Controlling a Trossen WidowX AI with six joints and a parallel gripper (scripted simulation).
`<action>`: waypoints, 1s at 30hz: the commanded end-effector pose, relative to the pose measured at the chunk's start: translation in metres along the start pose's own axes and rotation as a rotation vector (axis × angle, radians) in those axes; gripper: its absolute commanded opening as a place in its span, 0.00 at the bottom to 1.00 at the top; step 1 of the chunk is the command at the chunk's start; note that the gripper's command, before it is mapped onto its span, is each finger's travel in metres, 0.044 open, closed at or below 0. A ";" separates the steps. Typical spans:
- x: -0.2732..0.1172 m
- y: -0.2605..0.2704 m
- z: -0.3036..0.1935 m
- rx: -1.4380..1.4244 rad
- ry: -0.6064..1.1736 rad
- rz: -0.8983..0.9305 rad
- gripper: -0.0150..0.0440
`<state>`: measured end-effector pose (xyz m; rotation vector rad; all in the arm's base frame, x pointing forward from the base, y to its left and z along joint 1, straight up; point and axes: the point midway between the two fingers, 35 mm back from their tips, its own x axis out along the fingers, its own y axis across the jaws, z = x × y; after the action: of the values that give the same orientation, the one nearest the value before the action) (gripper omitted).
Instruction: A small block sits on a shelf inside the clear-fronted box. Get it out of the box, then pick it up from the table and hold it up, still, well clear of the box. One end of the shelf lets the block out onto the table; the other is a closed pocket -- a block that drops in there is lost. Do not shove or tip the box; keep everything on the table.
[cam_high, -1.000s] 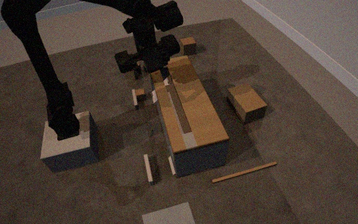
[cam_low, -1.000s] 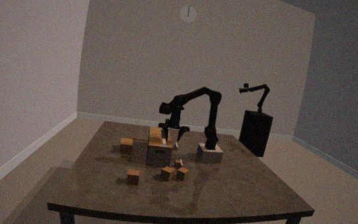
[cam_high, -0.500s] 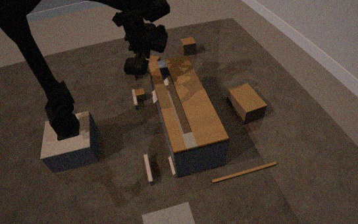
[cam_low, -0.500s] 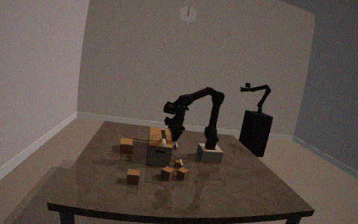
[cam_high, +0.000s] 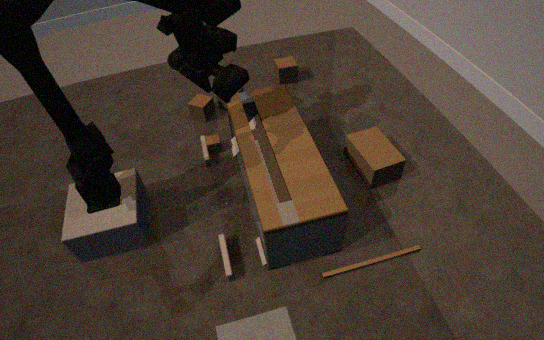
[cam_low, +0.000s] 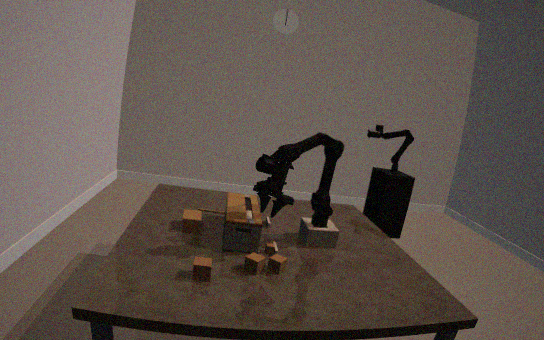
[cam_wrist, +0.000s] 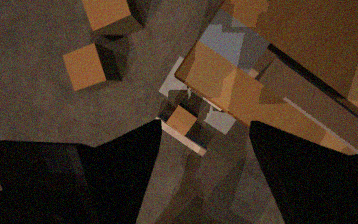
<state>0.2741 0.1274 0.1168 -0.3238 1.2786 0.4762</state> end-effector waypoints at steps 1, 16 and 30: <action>0.002 0.012 -0.009 -0.948 0.036 -0.107 0.74; -0.003 0.023 -0.012 -1.907 0.146 -0.205 0.74; -0.006 0.028 -0.013 -2.562 0.287 -0.239 0.74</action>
<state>0.2565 0.1433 0.1243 -2.0635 0.4776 1.4030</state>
